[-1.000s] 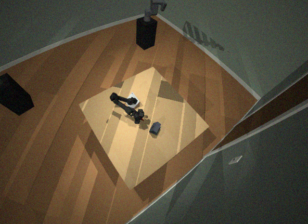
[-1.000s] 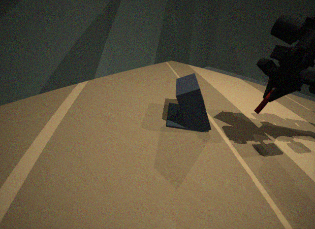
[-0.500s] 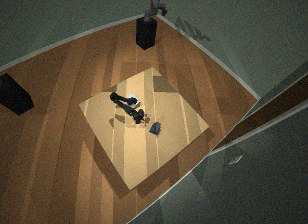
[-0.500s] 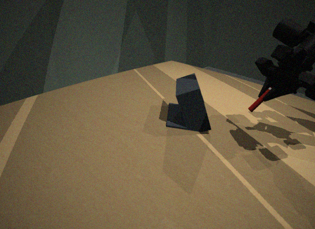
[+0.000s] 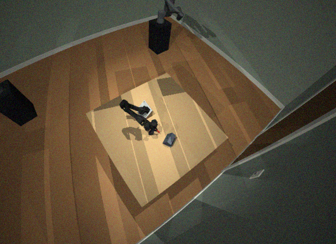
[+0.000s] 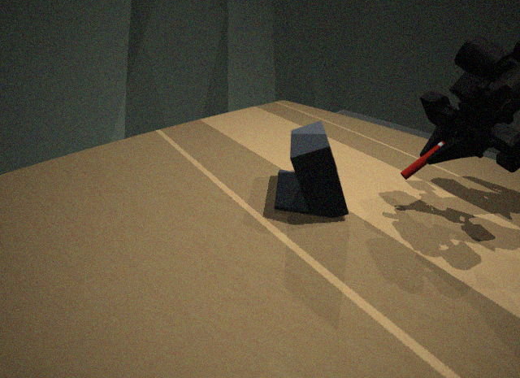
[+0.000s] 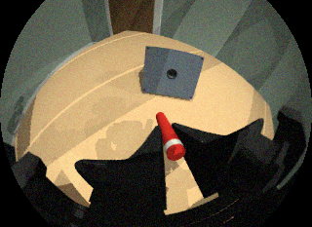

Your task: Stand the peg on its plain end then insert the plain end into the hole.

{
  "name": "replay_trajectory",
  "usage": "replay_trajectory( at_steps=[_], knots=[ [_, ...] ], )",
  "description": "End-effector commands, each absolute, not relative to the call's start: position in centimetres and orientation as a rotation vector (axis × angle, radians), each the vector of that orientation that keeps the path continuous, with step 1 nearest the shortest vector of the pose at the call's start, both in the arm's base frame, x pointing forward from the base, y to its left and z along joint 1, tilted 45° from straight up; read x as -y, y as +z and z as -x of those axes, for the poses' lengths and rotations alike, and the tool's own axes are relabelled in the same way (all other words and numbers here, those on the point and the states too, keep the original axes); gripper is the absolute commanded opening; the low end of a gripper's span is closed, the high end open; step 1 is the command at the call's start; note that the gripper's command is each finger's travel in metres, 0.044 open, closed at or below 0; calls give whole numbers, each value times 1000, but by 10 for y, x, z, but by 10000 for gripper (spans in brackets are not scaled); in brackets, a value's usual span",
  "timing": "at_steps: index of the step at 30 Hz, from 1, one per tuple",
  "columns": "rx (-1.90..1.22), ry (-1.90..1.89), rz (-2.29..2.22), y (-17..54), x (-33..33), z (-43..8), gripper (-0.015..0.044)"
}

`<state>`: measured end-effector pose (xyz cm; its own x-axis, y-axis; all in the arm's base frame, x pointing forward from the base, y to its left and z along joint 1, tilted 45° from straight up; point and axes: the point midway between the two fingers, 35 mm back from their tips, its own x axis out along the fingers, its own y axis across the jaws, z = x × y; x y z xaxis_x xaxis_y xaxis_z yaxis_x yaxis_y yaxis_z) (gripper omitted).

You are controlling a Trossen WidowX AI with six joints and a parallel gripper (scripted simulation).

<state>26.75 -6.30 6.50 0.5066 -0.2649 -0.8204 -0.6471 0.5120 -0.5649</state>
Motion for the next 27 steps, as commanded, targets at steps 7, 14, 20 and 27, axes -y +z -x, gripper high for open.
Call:
replay_trajectory(
  at_steps=[7,14,20,27],
  knots=[
    [-973,318,1098,63,61,-271,0],
    [-907,332,1139,64,60,-275,0],
    [-851,342,1176,66,58,-277,0],
    [-831,344,1189,65,58,-281,0]
  ],
)
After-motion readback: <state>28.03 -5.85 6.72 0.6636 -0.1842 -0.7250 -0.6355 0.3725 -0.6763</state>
